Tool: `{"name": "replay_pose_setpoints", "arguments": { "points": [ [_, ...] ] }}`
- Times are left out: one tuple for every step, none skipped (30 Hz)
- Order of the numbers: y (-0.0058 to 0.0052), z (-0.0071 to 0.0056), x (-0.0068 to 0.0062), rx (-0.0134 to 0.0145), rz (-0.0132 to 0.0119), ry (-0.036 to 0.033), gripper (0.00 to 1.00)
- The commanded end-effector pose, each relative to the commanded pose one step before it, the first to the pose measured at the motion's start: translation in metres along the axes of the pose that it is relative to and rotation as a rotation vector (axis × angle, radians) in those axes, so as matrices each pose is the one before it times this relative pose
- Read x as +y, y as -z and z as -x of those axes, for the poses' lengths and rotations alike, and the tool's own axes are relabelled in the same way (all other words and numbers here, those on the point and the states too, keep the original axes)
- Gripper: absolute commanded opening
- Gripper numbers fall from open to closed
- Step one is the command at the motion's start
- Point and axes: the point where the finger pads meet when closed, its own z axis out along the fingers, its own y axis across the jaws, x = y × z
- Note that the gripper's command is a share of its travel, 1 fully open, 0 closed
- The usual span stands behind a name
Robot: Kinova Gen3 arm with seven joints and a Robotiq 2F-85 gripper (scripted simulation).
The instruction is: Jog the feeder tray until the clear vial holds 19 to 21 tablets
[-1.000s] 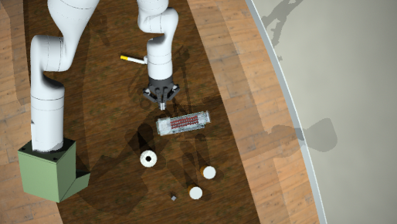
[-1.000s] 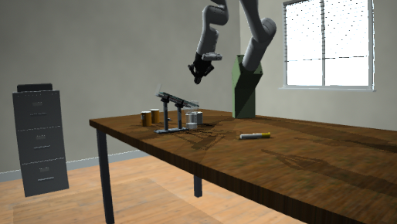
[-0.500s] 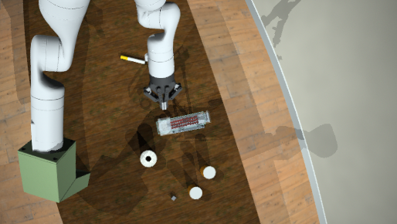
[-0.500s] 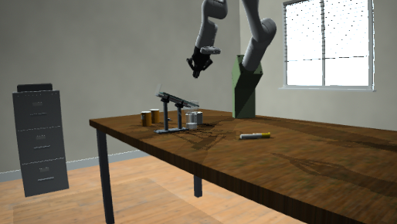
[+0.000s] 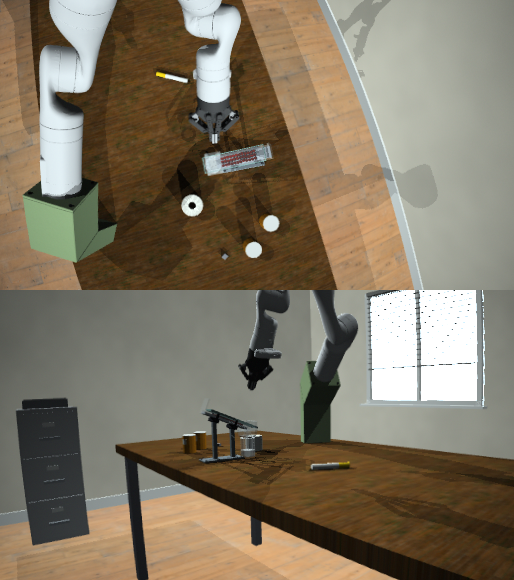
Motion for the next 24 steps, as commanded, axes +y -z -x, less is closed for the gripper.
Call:
{"name": "replay_pose_setpoints", "arguments": {
  "points": [
    [-0.00193, 0.00062, 0.01236, 0.0328, -0.01681, -0.06829, 0.0],
    [-0.00043, 0.00024, 0.00484, 0.01165, -0.01124, -0.03624, 0.0],
    [-0.00045, 0.00025, 0.00547, 0.01317, -0.01276, -0.0404, 0.0],
    [-0.00046, 0.00025, 0.00609, 0.01462, -0.01424, -0.04423, 0.0],
    [-0.00037, -0.00026, 0.00667, 0.01599, -0.01538, -0.04916, 0.0],
    [-0.00031, -0.00056, 0.00719, 0.01717, -0.01664, -0.05286, 0.0],
    [-0.00025, -0.00081, 0.00767, 0.01829, -0.01784, -0.05591, 0.0],
    [-0.0001, -0.00163, 0.00802, 0.01961, -0.01874, -0.06027, 0.0],
    [-0.00003, -0.00184, 0.00836, 0.02017, -0.01976, -0.06182, 0.0],
    [0.00012, -0.00285, 0.00849, 0.02158, -0.02051, -0.06602, 0.0],
    [0.00021, -0.00313, 0.00865, 0.02165, -0.02118, -0.06651, 0.0],
    [0.0, 0.0, 0.0, 0.0, 0.0, 0.0, 0.0],
    [0.0, 0.0, 0.0, 0.0, 0.0, 0.0, 0.0],
    [0.00033, -0.00417, 0.00854, 0.02296, -0.02183, -0.07001, 0.0],
    [0.00042, -0.00446, 0.0085, 0.02252, -0.02208, -0.06933, 0.0],
    [0.00048, -0.00553, 0.00813, 0.02387, -0.02264, -0.07256, 0.0],
    [0.00056, -0.00578, 0.00788, 0.02301, -0.02248, -0.07082, 0.0],
    [0.00055, -0.00665, 0.00732, 0.02395, -0.02283, -0.07281, 0.0],
    [0.00058, -0.0068, 0.00682, 0.02277, -0.02217, -0.06999, 0.0],
    [0.0005, -0.00724, 0.00599, 0.02269, -0.02171, -0.06901, 0.0],
    [0.00047, -0.00684, 0.00517, 0.0202, -0.01972, -0.06221, 0.0],
    [0.00028, -0.00602, 0.00368, 0.01718, -0.01634, -0.052, 0.0],
    [0.00029, -0.00552, 0.00324, 0.01507, -0.01473, -0.04645, 0.0],
    [0.00019, -0.00477, 0.00246, 0.01275, -0.01238, -0.03911, 0.0]
  ]
}}
